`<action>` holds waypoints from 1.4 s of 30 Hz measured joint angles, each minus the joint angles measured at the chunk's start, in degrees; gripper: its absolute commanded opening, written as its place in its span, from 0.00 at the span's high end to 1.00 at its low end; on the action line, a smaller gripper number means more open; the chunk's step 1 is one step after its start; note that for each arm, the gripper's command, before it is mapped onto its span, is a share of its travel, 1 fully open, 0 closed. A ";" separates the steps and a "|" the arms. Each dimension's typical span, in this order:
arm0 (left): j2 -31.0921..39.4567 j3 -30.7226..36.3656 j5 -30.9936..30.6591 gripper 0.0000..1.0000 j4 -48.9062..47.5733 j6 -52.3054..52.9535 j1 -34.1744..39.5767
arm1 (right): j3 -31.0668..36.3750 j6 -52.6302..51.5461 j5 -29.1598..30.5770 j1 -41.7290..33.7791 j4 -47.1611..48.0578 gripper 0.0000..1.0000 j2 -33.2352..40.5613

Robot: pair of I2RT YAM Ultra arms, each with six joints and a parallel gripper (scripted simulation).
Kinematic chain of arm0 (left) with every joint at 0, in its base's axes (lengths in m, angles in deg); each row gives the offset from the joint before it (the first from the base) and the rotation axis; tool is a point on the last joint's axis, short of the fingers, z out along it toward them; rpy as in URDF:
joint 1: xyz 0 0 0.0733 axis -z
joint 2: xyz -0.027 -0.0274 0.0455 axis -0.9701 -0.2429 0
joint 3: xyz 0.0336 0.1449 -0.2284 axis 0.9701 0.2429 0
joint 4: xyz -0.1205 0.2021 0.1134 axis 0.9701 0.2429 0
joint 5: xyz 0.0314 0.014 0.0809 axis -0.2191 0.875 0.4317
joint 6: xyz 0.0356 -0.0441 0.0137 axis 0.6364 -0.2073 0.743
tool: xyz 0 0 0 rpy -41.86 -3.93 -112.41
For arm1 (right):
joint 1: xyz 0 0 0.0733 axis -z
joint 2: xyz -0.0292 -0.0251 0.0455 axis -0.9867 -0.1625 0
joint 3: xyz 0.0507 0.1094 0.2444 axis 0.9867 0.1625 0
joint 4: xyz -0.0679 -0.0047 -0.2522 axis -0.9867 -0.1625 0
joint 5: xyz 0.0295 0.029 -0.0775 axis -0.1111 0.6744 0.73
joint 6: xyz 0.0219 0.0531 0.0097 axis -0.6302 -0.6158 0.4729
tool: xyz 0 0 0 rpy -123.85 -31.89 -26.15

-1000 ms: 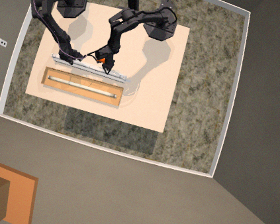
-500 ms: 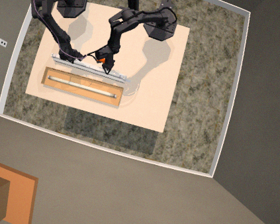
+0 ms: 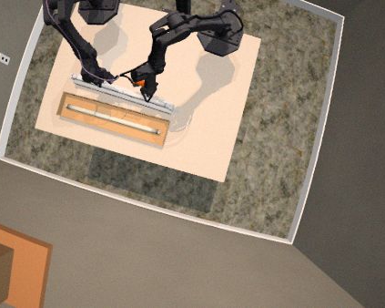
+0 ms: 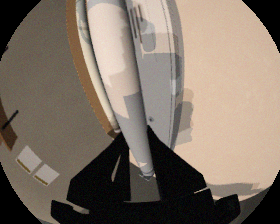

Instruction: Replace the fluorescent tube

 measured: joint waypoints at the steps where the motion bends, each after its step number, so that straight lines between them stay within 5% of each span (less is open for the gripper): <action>1: 0.00 0.00 -0.02 0.89 0.00 0.00 0.00 | 0.00 0.00 0.02 0.00 -0.04 0.89 0.00; 20: 0.70 -2.21 -2.38 0.89 5.75 -0.72 -0.79 | -3.56 0.00 -1.22 0.57 -6.32 0.89 -0.50; 42: 0.74 -11.15 -9.07 0.89 23.76 -2.25 -3.04 | -15.93 0.50 -4.66 2.08 -25.44 0.89 -4.09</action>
